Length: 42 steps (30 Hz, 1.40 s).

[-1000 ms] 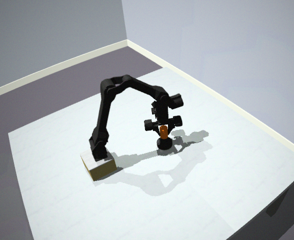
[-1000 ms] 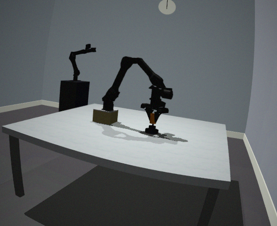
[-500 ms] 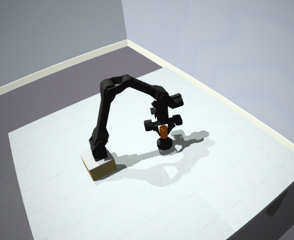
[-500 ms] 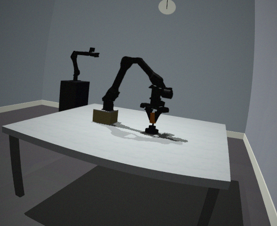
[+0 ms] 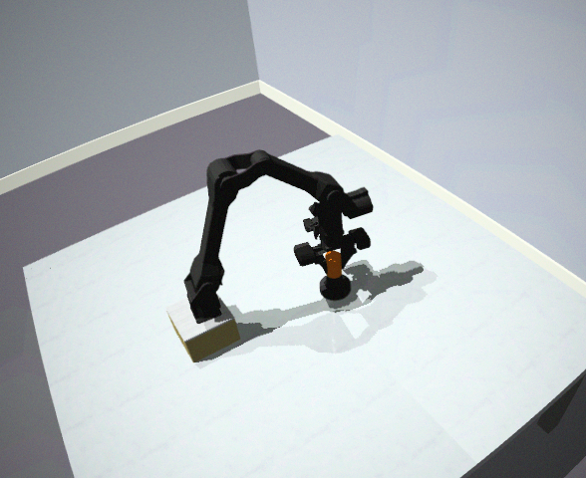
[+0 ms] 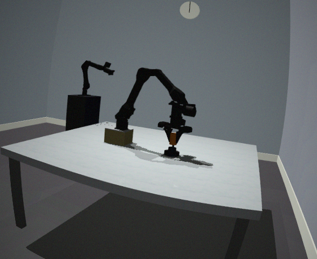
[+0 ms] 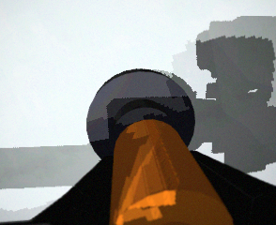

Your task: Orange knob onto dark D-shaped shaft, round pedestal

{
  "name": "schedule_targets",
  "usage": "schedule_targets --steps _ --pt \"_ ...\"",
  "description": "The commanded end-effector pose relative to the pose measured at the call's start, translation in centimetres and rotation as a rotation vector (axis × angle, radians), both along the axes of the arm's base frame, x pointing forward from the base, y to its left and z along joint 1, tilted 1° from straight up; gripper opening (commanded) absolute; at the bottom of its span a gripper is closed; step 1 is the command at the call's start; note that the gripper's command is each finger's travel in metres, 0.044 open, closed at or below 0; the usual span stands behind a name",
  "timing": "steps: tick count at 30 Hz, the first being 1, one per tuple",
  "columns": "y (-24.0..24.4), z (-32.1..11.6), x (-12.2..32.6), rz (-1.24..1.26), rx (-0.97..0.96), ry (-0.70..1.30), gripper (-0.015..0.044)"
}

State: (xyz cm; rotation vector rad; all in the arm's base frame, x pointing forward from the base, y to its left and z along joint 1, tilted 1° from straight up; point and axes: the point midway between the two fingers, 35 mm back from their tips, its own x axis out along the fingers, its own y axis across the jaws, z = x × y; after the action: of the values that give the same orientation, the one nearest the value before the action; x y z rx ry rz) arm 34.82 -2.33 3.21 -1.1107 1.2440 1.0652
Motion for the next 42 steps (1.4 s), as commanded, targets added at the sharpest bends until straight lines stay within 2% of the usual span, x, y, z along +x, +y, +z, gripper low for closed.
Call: schedule_targets --steps 1,22,29,42 --pt "-0.05 -0.02 -0.05 0.009 0.001 -0.002 0.0" --pt "-0.02 0.44 -0.14 0.009 0.001 -0.002 0.0" --pt "0.05 0.33 0.11 0.208 -0.008 -0.002 0.0" --pt "0.01 -0.09 0.07 0.218 -0.008 -0.002 0.0"
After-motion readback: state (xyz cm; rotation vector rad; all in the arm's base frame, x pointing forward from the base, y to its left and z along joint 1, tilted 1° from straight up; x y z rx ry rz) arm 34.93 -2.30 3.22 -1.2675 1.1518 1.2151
